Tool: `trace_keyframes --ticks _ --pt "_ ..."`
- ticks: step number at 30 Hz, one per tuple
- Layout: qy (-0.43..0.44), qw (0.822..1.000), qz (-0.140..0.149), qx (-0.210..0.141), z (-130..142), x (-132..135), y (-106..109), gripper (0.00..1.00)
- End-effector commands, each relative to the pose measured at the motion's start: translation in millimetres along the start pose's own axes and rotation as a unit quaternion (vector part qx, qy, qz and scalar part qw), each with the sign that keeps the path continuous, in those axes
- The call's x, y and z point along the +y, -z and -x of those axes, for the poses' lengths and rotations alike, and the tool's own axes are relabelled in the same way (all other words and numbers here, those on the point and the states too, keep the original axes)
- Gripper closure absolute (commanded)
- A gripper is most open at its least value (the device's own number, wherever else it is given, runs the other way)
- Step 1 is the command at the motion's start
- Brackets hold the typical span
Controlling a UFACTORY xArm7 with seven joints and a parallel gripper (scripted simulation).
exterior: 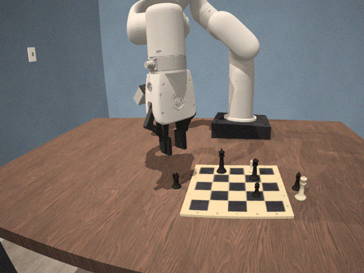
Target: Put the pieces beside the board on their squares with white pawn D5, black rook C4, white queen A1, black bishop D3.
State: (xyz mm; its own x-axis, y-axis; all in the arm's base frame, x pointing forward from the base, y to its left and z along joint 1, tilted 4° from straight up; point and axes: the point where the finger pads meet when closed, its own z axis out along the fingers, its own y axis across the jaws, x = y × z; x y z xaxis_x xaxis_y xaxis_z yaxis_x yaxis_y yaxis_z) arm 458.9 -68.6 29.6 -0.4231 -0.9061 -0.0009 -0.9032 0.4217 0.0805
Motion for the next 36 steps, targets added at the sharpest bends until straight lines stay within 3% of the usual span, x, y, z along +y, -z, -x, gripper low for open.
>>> trace_keyframes --ticks 1,36 --pt "0.0 1.0 -0.002 0.0 1 -1 2 0.63" --pt "0.0 1.0 -0.002 0.0 1 -1 -9 0.63"
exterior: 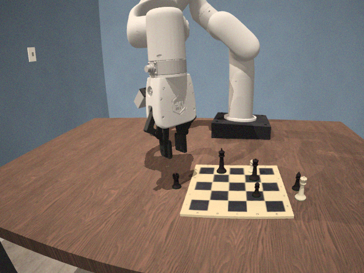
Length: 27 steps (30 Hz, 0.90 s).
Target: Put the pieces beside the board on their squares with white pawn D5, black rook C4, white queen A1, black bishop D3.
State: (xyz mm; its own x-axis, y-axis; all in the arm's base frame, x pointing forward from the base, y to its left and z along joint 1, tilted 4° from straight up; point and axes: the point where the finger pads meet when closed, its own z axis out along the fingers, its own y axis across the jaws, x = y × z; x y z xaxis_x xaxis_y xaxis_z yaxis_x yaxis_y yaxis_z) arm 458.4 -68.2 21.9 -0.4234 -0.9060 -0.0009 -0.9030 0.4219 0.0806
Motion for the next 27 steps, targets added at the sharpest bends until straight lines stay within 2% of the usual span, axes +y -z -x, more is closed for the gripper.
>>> trace_keyframes --ticks 1,27 --pt "0.0 1.0 -0.002 0.0 1 -1 -3 0.63" --pt "0.0 1.0 -0.002 0.0 1 -1 -36 0.63"
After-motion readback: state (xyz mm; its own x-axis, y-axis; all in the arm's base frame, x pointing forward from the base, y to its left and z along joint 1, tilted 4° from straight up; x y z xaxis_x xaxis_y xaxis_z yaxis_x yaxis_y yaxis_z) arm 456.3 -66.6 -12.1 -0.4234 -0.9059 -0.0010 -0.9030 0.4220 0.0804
